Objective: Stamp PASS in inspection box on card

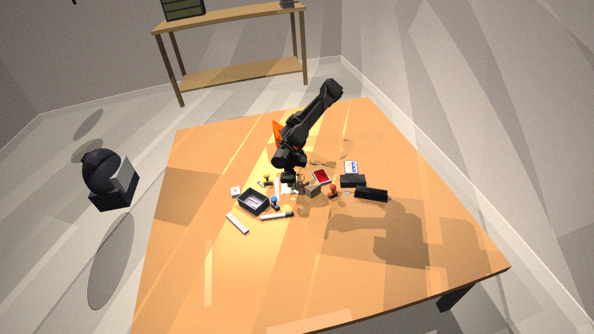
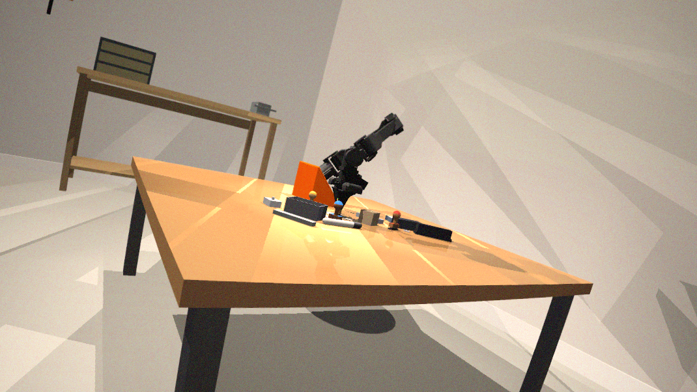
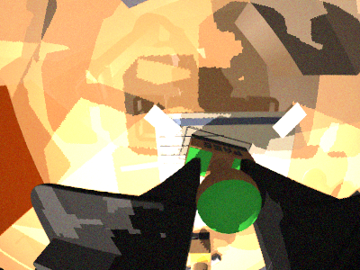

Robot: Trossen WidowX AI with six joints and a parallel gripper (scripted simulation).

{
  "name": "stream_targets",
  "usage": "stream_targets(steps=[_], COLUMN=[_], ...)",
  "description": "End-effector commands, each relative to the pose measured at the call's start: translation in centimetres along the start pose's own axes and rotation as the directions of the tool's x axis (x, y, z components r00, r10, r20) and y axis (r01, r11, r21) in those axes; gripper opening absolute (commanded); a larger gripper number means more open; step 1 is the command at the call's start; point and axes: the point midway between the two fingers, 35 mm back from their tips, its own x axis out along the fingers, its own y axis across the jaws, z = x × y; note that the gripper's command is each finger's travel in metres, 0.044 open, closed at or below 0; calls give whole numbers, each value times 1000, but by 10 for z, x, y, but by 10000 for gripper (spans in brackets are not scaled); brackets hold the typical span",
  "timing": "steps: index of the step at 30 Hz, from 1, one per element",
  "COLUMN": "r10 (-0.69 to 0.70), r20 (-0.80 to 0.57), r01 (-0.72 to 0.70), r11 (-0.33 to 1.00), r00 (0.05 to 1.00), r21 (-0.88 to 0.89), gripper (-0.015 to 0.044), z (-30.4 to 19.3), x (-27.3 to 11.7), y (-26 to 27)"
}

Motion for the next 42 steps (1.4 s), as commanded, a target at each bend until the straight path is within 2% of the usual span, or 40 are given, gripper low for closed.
stream_targets(steps=[1,25,42], r10=[1,1,0], r20=[5,5,1], r01=[-1,-1,0], r11=[1000,1000,1000], r00=[1000,1000,1000], r21=[2,2,3], gripper=[0,0,0], z=[1,1,0], x=[2,-9,-35], y=[0,0,-2])
